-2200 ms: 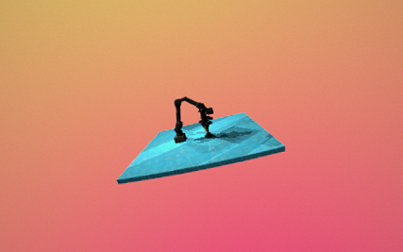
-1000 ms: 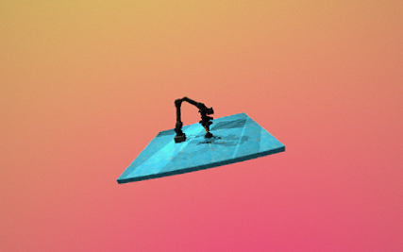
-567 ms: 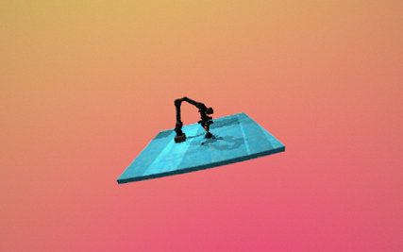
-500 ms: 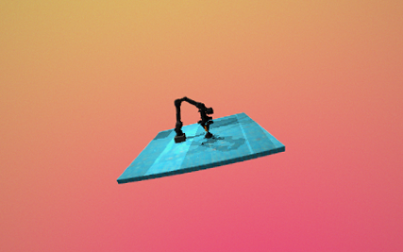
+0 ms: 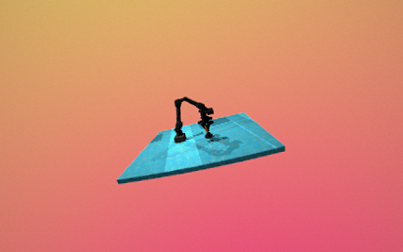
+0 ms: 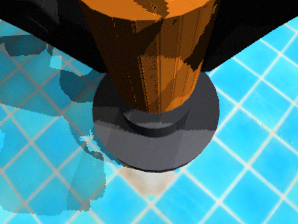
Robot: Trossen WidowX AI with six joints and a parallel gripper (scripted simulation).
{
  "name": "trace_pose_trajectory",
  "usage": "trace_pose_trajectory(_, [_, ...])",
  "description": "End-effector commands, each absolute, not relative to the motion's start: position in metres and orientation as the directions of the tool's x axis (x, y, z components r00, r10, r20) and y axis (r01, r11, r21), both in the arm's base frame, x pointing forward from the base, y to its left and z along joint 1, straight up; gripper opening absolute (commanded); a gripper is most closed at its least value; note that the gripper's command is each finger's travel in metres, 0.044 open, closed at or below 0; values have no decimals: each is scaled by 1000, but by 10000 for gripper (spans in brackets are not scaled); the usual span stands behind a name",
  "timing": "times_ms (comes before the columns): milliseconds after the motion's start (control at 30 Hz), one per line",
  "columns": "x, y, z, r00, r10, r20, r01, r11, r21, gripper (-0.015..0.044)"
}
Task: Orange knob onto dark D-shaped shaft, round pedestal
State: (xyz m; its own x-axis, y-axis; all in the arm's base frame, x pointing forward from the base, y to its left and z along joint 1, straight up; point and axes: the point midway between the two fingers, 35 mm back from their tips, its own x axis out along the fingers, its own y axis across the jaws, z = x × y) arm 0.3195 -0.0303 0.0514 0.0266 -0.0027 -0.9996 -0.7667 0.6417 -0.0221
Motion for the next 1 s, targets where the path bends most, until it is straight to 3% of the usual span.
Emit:
trace_pose_trajectory(0, [320,-31,50,28,-6,-1000,-769,639,-25,0])
trace_pose_trajectory(967, [317,-31,55,28,-6,-1000,-785,619,-25,0])
